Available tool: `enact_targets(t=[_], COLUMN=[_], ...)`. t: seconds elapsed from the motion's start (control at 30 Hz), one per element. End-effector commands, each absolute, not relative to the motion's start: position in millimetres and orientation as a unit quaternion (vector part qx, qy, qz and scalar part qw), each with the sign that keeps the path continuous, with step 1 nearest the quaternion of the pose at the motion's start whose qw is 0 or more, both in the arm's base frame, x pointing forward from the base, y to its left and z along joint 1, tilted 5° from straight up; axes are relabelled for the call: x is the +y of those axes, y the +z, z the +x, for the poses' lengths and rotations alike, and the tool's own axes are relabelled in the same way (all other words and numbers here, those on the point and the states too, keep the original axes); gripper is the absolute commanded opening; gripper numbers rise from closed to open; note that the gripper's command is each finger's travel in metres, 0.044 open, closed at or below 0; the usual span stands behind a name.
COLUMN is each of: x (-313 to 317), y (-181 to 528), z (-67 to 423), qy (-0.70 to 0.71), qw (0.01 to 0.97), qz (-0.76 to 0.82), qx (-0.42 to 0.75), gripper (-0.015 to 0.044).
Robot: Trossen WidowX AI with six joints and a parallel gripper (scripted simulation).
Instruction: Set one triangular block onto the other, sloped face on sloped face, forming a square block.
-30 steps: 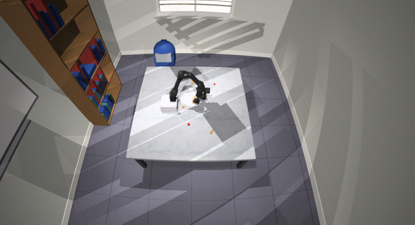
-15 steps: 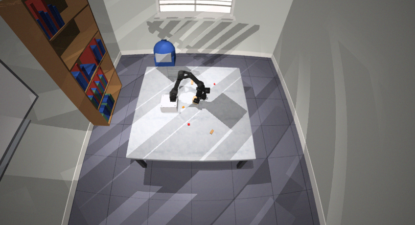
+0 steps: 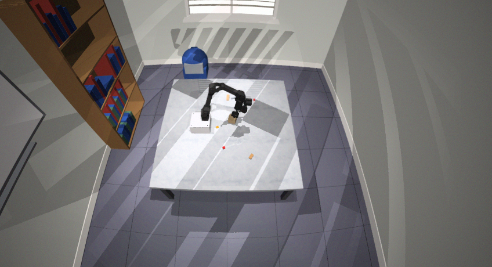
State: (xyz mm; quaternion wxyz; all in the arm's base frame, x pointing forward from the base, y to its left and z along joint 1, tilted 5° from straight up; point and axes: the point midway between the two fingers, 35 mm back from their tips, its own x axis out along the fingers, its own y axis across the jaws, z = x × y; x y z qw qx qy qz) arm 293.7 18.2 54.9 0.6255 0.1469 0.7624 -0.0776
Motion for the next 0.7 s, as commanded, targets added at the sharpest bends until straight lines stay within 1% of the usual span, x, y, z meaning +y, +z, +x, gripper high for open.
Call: enact_targets(t=[0.0,0.67], x=[14.4,15.7], y=[84.0,78.3], z=[294.0,298.1], qy=[-0.076,-0.076], qw=[0.630,0.637], qz=[0.144,0.149], qx=[0.759,0.752], gripper=[0.0440,0.0440])
